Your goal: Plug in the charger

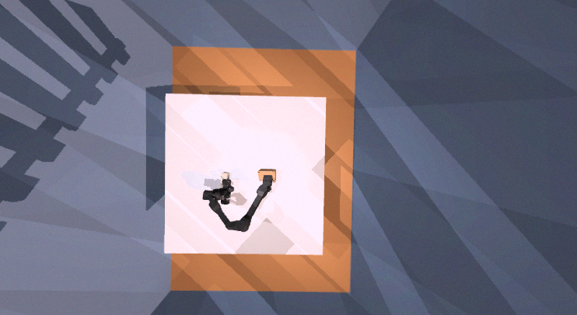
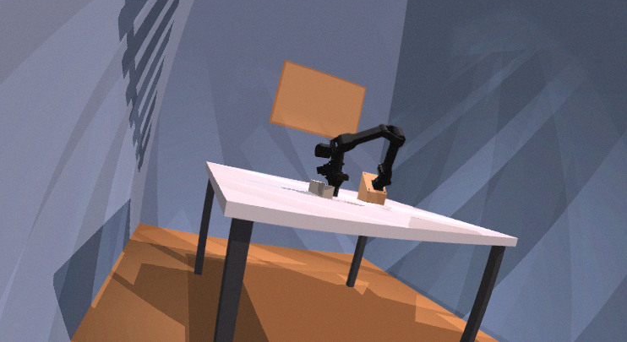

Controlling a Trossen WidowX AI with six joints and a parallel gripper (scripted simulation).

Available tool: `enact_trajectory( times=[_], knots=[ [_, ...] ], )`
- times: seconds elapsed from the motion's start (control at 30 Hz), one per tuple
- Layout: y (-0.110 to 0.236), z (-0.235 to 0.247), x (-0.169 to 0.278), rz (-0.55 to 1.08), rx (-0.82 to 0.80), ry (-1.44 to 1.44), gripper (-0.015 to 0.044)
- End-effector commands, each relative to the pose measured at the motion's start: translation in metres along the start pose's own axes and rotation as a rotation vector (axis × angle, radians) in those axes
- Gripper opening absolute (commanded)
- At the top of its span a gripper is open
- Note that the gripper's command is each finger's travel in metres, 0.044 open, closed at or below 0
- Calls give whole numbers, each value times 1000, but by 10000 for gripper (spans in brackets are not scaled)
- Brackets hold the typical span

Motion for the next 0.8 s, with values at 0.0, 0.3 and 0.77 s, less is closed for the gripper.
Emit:
enact_trajectory(
  times=[0.0,0.3,0.77],
  knots=[
    [2,1,-5,-17,-1,14,0],
    [3,2,-6,-17,-1,14,0],
    [3,2,-6,-17,-1,14,0]
  ],
)
Point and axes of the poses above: the point midway between the two fingers, 35 mm back from their tips, its own y axis back along the fingers, its own z axis across the jaws, x = y × z, the point moved 8 cm from there along y, back along the fingers, and after that the axes turned 9 degrees about -y, right-handed, at the moved point
